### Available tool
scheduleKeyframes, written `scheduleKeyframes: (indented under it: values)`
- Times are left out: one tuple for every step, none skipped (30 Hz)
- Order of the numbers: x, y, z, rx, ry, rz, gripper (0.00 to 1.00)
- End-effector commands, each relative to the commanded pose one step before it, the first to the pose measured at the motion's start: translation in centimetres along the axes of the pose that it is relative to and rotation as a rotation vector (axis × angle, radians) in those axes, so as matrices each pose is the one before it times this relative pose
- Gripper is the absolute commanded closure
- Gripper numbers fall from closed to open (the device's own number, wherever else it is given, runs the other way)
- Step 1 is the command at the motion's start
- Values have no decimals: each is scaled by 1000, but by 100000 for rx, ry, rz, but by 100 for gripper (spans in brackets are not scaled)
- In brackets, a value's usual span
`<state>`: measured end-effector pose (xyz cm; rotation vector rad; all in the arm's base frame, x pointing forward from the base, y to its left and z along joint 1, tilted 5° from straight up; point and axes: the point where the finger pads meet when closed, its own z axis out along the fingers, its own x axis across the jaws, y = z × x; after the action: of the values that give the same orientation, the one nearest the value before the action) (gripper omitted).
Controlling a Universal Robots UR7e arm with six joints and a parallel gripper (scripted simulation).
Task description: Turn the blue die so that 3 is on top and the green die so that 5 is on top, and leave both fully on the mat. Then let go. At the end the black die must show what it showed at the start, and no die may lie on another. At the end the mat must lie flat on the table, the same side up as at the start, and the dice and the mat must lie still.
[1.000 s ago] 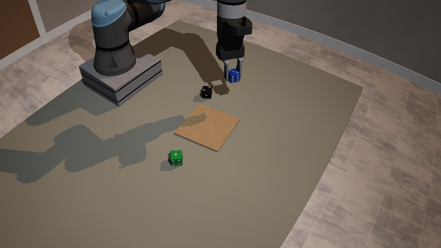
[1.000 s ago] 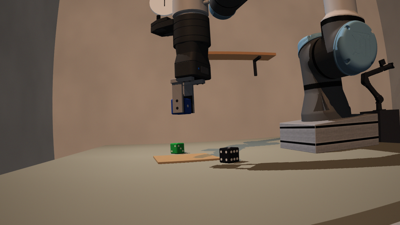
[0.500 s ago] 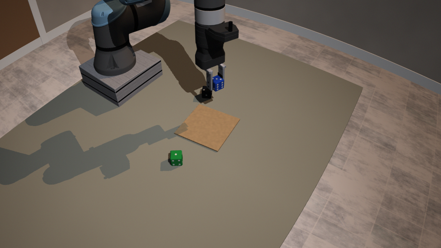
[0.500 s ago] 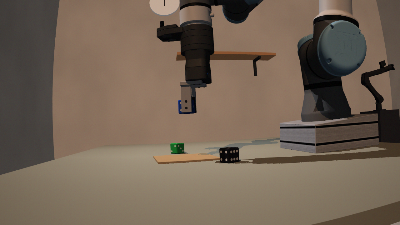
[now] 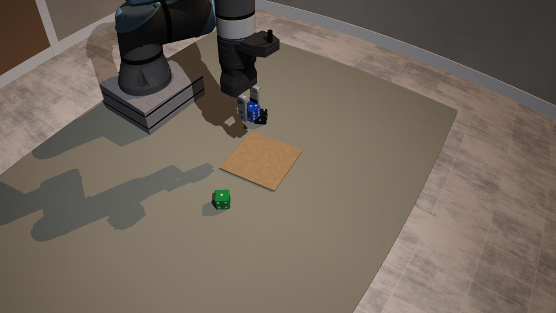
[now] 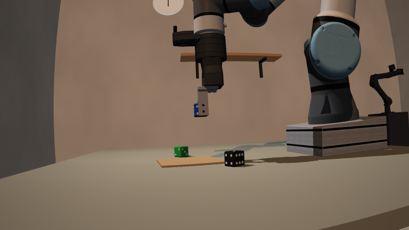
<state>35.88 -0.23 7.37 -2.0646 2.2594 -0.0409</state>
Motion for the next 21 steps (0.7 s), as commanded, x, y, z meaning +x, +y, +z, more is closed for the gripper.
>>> scheduleKeyframes:
  values:
    - [626,394,14,136,0,-4293,43]
    - [90,70,6,9,-3,-635,43]
    - [70,55,5,7,-2,-499,43]
    - [52,42,4,6,-2,-373,43]
    - [36,29,3,4,-1,-261,43]
    - [23,19,2,3,-1,-165,43]
    - [12,10,1,1,0,-88,43]
    - [5,4,0,1,0,-34,43]
    - [1,1,0,0,0,-5,43]
    - [0,0,0,0,0,0,43]
    - [0,0,0,0,0,0,43]
    - [0,0,0,0,0,0,43]
    - [0,0,0,0,0,0,43]
    - [0,0,0,0,0,0,43]
    - [0,0,0,0,0,0,43]
    - [0,0,0,0,0,0,43]
    - [0,0,0,0,0,0,43]
    - [0,0,0,0,0,0,43]
    - [0,0,0,0,0,0,43]
    - [0,0,0,0,0,0,43]
    - [0,0,1,0,0,0,43]
